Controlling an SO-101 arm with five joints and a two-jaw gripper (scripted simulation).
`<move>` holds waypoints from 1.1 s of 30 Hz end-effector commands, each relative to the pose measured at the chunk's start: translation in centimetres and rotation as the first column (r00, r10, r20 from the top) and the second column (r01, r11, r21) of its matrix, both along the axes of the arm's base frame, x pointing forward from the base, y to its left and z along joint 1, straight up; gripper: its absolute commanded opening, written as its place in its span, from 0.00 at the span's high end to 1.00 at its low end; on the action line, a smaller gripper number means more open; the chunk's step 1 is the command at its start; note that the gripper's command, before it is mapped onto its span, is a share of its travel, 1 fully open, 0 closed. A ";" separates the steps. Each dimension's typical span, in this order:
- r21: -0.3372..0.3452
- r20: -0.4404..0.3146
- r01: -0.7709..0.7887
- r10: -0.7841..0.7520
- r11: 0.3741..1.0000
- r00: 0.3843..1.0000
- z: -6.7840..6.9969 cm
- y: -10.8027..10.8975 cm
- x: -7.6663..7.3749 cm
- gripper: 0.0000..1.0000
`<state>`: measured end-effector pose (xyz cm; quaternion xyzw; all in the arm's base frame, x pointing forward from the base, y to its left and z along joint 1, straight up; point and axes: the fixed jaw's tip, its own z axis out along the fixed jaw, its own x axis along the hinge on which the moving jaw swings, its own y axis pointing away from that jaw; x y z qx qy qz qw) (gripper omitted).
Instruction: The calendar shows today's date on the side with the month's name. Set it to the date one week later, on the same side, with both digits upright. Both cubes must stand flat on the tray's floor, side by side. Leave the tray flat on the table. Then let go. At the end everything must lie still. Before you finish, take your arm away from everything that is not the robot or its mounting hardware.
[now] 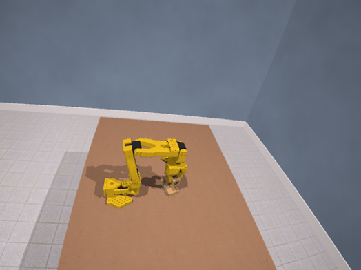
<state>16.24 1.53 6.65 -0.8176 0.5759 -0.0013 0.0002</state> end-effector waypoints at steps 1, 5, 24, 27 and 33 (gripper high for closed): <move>0.005 0.030 -0.004 0.004 1.000 1.000 0.1 0.1 0.4 1.00; 0.005 0.030 -0.005 0.004 1.000 1.000 0.1 0.1 0.4 1.00; 0.005 0.030 -0.007 0.007 1.000 1.000 -0.5 0.0 0.2 1.00; 0.004 0.030 -0.007 0.007 1.000 1.000 -0.6 0.0 0.2 1.00; 0.004 0.030 -0.009 0.009 1.000 1.000 -1.0 0.0 0.2 1.00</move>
